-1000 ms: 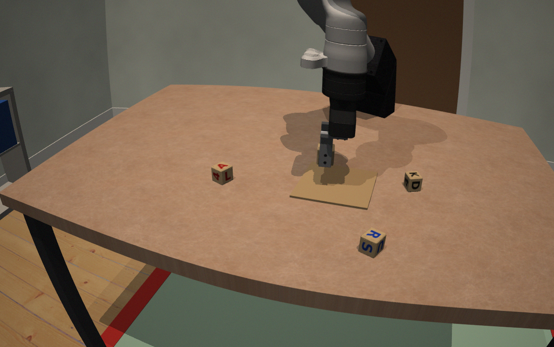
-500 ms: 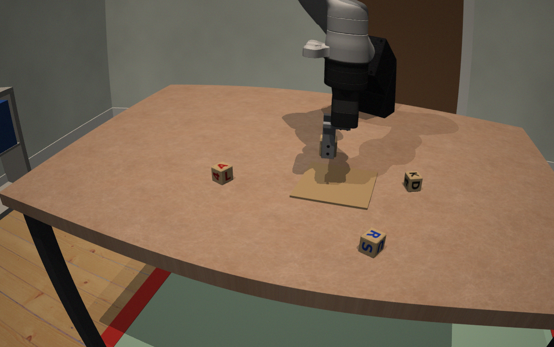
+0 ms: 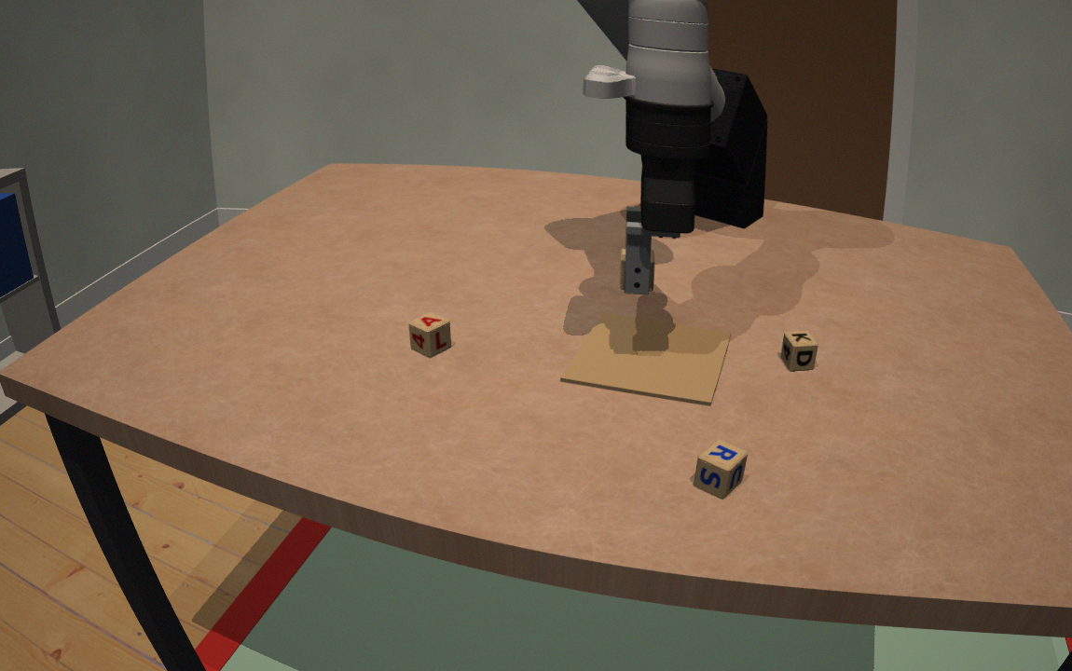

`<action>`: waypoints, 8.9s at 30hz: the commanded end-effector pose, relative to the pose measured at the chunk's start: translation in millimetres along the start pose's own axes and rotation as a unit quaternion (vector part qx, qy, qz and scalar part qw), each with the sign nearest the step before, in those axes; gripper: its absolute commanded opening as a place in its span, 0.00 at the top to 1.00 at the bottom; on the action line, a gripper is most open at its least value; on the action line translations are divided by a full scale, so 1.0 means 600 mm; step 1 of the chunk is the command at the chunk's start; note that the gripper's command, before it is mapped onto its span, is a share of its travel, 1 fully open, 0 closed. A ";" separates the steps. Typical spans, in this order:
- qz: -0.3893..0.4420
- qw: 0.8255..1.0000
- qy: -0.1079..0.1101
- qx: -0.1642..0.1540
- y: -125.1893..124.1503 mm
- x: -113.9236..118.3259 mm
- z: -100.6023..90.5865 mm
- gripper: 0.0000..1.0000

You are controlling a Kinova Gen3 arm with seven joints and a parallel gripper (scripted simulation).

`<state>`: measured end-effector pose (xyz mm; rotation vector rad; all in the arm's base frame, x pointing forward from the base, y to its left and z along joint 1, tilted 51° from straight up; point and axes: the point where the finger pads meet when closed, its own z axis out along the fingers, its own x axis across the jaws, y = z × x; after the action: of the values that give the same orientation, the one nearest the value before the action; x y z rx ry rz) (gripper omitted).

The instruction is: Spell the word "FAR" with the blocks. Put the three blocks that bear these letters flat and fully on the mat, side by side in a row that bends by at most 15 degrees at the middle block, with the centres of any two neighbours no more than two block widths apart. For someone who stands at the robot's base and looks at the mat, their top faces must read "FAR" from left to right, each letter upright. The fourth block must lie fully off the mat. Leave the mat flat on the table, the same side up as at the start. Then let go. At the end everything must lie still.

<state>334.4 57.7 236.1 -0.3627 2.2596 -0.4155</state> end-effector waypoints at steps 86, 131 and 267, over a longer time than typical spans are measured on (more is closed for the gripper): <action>-0.092 0.996 0.003 0.000 0.004 -0.004 -0.042 0.43; -0.671 0.741 0.021 -0.006 0.048 -0.015 -0.033 0.43; -0.996 0.084 -0.002 0.001 0.110 -0.002 0.008 0.43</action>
<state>327.2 123.2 208.3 -3.0735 -0.2609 -1.4053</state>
